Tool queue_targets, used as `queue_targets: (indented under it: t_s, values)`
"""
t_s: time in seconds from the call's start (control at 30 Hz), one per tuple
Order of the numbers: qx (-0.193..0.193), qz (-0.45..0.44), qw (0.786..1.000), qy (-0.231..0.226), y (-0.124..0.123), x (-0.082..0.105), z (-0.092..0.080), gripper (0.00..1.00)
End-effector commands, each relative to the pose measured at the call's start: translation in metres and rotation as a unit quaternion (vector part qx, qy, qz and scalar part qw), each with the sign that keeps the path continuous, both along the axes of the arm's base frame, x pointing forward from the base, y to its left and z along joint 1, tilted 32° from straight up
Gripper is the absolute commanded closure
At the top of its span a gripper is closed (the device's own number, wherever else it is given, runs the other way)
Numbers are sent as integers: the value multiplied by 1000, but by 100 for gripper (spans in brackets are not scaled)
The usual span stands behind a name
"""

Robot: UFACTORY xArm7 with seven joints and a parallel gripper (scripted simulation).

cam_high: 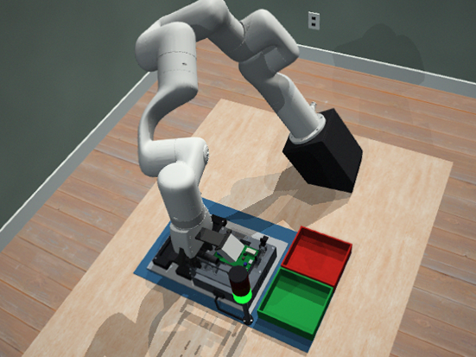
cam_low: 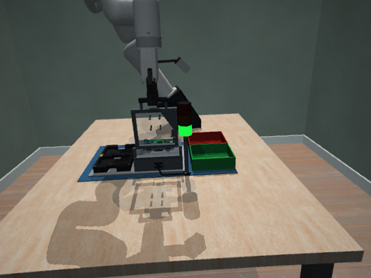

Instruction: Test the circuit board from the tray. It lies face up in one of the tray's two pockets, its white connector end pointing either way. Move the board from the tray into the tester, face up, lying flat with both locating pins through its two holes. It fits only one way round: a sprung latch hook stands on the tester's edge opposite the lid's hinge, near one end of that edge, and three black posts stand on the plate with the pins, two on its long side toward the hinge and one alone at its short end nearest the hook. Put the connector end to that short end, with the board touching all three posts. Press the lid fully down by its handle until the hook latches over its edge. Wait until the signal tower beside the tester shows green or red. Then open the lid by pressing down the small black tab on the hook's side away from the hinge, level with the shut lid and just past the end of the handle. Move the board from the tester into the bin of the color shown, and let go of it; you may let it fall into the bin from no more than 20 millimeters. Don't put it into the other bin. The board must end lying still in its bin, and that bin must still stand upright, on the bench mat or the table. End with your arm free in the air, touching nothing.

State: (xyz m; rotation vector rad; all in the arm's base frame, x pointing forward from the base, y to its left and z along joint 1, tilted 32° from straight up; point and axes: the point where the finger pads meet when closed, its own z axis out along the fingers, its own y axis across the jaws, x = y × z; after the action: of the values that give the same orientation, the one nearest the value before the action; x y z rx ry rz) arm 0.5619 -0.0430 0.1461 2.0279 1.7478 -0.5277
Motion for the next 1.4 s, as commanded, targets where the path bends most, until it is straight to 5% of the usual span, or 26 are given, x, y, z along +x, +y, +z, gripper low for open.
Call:
queue_targets:
  t_s: [0.0, 0.47, 0.77, 0.8, 1.37]
  values:
    - [1, 2, 1000, -2, 5, 2, 6, 49]
    - [1, 2, 1000, -2, 28, 2, 43, 49]
    - [1, 2, 1000, -2, 31, 2, 48, 49]
    - [1, 2, 1000, -2, 31, 2, 48, 0]
    - [1, 2, 1000, -2, 32, -4, 48, 0]
